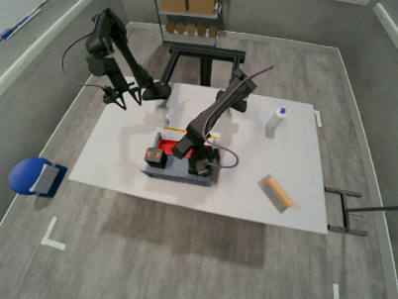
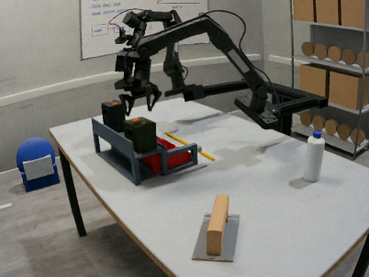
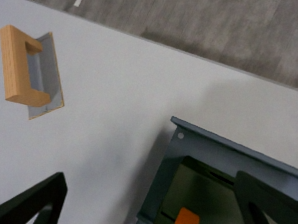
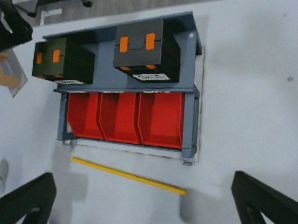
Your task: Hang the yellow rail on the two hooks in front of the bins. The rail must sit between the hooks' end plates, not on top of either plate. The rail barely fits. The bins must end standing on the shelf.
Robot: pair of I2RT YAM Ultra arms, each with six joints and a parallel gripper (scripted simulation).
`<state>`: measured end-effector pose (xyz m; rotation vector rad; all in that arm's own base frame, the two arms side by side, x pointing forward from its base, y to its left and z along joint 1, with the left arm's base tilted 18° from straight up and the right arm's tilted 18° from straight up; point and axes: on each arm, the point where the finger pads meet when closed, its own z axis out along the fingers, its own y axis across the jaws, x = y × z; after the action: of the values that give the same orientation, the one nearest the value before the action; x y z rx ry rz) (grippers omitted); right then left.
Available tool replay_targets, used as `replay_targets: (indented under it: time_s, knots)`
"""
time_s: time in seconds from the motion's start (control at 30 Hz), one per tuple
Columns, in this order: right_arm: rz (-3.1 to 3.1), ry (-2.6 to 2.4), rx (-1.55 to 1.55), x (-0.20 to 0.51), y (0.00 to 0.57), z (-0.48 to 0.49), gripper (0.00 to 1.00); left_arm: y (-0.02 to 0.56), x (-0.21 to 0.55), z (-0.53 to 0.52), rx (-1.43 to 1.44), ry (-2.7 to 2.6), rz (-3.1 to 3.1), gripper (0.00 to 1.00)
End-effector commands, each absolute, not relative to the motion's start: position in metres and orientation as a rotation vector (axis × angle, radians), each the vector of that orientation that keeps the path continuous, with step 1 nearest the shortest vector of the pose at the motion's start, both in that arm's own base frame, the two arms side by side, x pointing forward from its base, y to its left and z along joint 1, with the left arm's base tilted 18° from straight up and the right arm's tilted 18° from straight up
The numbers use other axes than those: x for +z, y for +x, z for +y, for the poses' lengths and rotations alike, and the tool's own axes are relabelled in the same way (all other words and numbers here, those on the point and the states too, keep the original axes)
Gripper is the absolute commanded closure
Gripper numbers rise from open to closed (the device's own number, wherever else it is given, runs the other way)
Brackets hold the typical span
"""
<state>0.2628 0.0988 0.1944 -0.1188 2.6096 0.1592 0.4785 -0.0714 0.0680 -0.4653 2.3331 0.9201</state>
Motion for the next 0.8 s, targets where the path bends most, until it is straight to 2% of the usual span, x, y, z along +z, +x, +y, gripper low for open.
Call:
replay_targets:
  time_s: [0.0,0.77]
  knots:
    - [2.596,-0.123,0.167,0.199,0.264,0.100,0.00,0.481,0.076,-0.075,0.898,-0.470,2.318,0.00]
    - [2.615,-0.249,0.138,0.188,0.273,0.118,0.00,0.482,0.078,-0.070,0.892,-0.486,2.318,0.00]
